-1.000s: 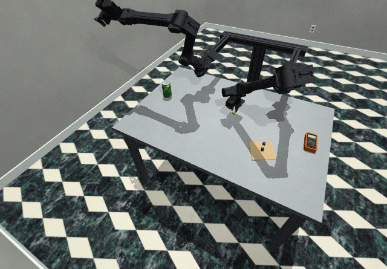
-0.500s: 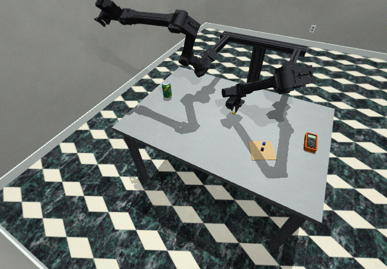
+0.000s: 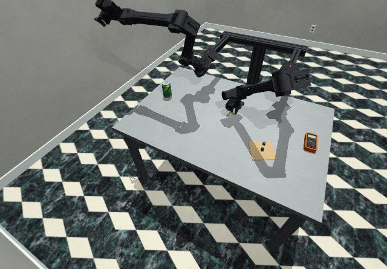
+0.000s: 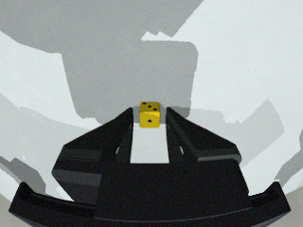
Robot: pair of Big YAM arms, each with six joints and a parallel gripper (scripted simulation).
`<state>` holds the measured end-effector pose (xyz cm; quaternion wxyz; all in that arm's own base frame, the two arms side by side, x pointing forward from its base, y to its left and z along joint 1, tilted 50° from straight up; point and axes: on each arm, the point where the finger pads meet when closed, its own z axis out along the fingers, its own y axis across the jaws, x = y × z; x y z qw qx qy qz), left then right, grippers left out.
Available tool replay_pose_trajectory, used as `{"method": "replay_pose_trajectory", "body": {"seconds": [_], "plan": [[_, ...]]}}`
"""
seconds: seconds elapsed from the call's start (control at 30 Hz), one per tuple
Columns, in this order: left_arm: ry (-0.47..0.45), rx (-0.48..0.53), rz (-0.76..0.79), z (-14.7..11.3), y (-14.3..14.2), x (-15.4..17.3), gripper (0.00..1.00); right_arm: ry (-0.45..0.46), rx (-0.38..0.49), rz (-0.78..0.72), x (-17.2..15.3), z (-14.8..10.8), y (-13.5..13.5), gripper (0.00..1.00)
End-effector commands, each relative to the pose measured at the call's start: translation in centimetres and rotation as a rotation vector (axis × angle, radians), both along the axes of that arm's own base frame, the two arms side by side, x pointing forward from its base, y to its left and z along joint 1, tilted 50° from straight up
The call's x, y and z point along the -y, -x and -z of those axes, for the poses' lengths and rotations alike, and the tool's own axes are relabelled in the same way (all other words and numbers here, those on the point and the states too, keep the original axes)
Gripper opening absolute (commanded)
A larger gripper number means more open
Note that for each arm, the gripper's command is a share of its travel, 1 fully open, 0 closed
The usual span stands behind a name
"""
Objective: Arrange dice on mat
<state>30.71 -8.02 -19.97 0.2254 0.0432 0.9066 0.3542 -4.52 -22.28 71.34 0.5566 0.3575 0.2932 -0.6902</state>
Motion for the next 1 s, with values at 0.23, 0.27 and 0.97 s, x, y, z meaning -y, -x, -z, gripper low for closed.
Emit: {"method": "replay_pose_trajectory", "body": {"seconds": [0.23, 0.27, 0.97], "plan": [[-0.01, -0.011, -0.001, 0.23, -0.11, -0.76, 0.3, 0.063, -0.007, 0.008, -2.68, -3.22, -0.12, 1.0], [-0.01, -0.011, -0.001, 0.23, -0.11, -0.76, 0.3, 0.063, -0.007, 0.008, -2.68, -3.22, -0.12, 1.0], [-0.008, -0.007, -0.004, 0.23, -0.11, -0.75, 0.3, 0.063, -0.007, 0.008, -2.68, -3.22, -0.12, 1.0]]}}
